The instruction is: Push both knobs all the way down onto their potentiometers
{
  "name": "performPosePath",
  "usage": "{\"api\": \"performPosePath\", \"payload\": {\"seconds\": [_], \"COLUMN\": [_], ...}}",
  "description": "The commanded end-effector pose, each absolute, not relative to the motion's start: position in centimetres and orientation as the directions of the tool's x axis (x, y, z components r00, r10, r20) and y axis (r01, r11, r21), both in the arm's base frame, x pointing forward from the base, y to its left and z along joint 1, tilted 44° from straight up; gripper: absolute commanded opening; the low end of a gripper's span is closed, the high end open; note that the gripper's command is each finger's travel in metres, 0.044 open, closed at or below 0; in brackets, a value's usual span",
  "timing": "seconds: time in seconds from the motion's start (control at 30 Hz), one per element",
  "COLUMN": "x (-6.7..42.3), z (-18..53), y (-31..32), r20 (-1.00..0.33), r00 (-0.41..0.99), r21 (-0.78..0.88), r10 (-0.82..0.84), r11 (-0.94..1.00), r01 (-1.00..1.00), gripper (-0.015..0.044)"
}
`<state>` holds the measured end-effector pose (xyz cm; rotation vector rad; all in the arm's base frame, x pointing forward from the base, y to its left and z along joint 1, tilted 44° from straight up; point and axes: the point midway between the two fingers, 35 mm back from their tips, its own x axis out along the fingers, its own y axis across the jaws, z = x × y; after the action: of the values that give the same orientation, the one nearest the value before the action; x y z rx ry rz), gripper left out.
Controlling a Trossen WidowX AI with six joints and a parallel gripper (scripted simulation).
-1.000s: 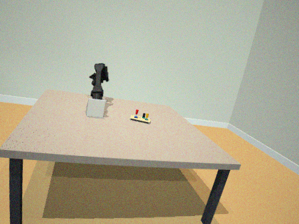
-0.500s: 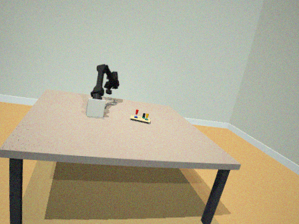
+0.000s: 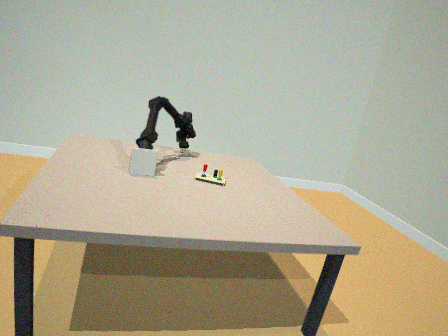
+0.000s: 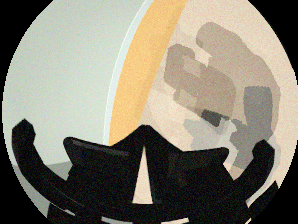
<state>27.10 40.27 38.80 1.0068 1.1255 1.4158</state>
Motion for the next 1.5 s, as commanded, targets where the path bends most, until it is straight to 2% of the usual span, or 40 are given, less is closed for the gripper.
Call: {"api": "performPosePath", "payload": {"seconds": [0.0, 0.33, 0.67, 0.87, 1.07, 1.33, 1.47], "x": [32.2, 40.6, 43.9, 42.8, 39.5, 32.6, 32.0], "z": [34.3, 25.4, 16.2, 11.1, 7.2, 4.3, 4.2], "y": [37.9, 28.9, 17.1, 9.3, 2.3, -4.7, -5.1], "r20": [-0.086, -0.315, -0.551, -0.669, -0.74, -0.734, -0.729], "r00": [-0.006, 0.212, 0.291, 0.257, 0.168, 0.02, 0.01], "r21": [0.967, 0.891, 0.754, 0.672, 0.627, 0.664, 0.672], "r10": [0.996, 0.925, 0.782, 0.698, 0.651, 0.678, 0.685], "r11": [0.082, 0.366, 0.616, 0.715, 0.758, 0.725, 0.717], "r01": [-0.24, -0.271, -0.226, -0.193, -0.176, -0.183, -0.185], "gripper": [0.0, 0.0, 0.0, 0.0, 0.0, 0.0, 0.0]}}
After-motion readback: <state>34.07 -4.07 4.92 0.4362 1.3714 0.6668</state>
